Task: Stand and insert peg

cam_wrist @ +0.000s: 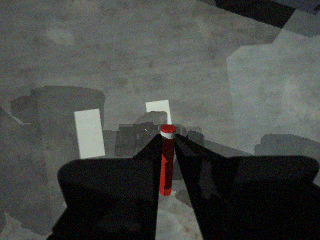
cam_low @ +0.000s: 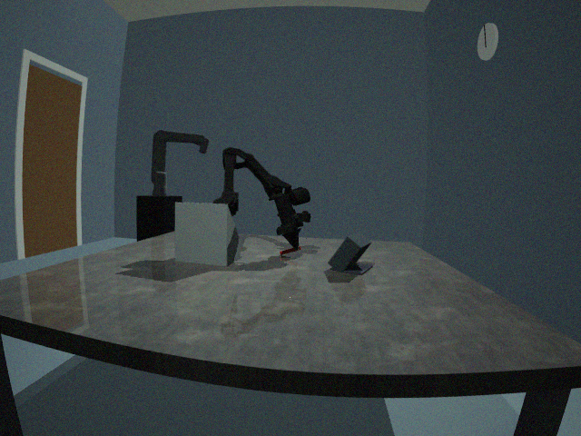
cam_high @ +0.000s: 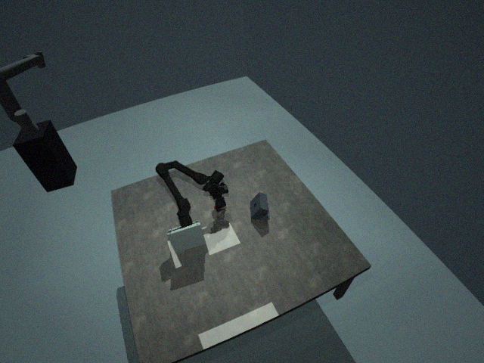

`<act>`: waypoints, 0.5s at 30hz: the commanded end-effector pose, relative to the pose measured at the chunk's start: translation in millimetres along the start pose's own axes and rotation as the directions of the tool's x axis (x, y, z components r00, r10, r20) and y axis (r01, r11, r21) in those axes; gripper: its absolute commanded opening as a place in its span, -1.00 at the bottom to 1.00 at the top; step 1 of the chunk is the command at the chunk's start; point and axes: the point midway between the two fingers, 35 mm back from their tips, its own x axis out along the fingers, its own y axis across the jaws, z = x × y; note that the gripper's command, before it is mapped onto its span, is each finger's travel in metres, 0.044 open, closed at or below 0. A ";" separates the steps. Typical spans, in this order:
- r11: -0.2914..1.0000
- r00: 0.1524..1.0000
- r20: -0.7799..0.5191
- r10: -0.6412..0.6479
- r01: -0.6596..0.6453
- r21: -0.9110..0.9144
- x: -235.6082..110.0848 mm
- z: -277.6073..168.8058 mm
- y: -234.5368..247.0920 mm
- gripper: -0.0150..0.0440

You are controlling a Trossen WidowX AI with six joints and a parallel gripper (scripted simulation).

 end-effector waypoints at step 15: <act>1.000 0.988 0.154 -0.003 0.003 0.005 -9.5 -8.1 -1.2 -0.33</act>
